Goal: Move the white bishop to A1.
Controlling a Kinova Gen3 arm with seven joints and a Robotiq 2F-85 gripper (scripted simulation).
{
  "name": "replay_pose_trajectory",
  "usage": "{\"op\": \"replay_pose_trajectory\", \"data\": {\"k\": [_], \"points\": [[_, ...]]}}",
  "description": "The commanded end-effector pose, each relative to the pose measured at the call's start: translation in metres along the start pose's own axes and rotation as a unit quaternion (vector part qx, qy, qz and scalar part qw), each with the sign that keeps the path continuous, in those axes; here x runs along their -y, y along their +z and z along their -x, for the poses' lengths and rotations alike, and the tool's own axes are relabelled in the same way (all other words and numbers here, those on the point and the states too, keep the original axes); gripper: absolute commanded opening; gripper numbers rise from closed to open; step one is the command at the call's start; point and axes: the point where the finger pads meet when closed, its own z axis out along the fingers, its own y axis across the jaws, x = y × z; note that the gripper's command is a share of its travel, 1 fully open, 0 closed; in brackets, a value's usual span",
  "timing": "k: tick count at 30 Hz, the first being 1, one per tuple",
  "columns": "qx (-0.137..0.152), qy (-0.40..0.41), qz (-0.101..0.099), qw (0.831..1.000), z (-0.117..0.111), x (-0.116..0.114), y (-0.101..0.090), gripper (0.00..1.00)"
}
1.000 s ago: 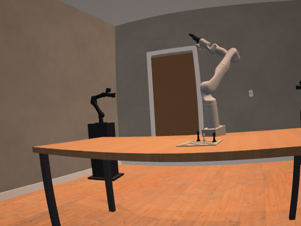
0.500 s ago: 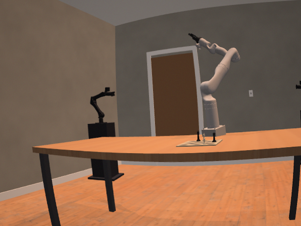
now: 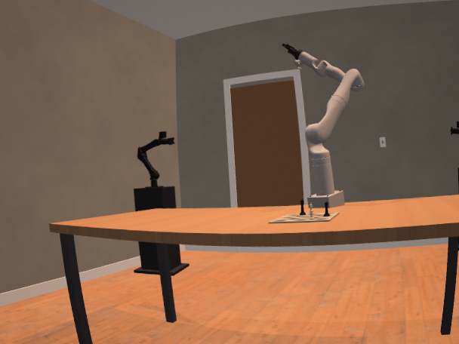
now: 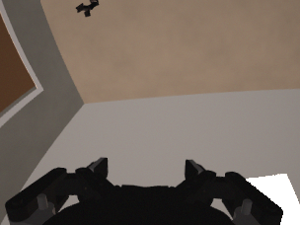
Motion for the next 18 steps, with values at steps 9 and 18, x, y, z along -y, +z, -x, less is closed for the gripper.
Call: {"op": "replay_pose_trajectory", "data": {"k": [9, 18], "points": [[-0.021, -0.015, 0.077, 0.997, 0.005, -0.121, 0.033, 1.00], [-0.059, -0.021, 0.162, 0.985, -0.012, -0.255, 0.053, 1.00]]}}
